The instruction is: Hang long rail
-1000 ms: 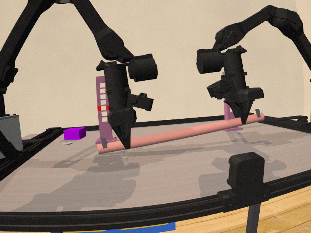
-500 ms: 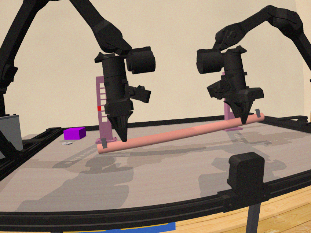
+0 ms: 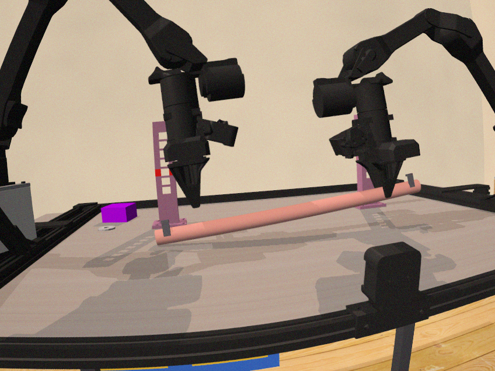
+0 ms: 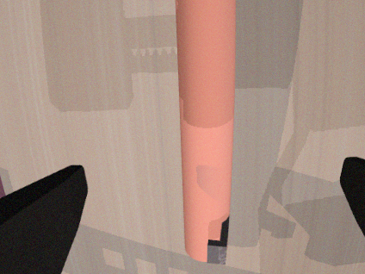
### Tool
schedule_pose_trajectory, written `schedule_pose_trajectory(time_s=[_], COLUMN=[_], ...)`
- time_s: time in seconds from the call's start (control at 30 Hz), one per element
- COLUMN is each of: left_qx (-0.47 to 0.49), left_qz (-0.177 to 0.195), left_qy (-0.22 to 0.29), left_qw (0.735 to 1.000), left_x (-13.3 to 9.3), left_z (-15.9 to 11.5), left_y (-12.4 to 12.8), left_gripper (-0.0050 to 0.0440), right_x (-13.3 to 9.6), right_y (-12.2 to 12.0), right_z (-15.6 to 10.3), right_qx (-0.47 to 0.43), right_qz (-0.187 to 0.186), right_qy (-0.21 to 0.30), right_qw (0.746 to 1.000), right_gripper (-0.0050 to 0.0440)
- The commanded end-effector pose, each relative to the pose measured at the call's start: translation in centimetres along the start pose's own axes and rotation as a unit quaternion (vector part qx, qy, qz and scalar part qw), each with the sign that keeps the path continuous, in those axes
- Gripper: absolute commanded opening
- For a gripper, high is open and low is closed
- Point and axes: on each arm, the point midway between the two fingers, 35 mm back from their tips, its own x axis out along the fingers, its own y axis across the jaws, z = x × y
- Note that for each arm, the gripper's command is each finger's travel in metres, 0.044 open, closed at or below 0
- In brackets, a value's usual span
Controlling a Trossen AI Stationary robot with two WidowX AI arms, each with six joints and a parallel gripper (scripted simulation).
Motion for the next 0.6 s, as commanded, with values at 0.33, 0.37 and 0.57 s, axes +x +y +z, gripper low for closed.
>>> schedule_pose_trajectory(time_s=[0.33,0.37,0.57], left_qx=[-0.006,-0.006,-0.009], left_qz=[0.073,0.073,0.149], left_qy=[0.02,0.02,0.028], left_qw=[0.997,0.997,0.988], left_x=[1.1,1.1,2.0], left_z=[0.2,0.2,0.3], left_y=[-0.7,-0.7,-1.5], left_gripper=[0.0224,0.0224,0.016], right_x=[-0.1,-0.1,-0.1], right_y=[0.0,0.0,0.1], right_z=[0.2,0.2,0.2], right_qx=[0.0,0.0,0.0], right_qz=[-0.001,-0.001,-0.001], right_qy=[-0.003,-0.003,-0.003], right_qw=[1.0,1.0,1.0], right_gripper=[0.0,0.0,0.0])
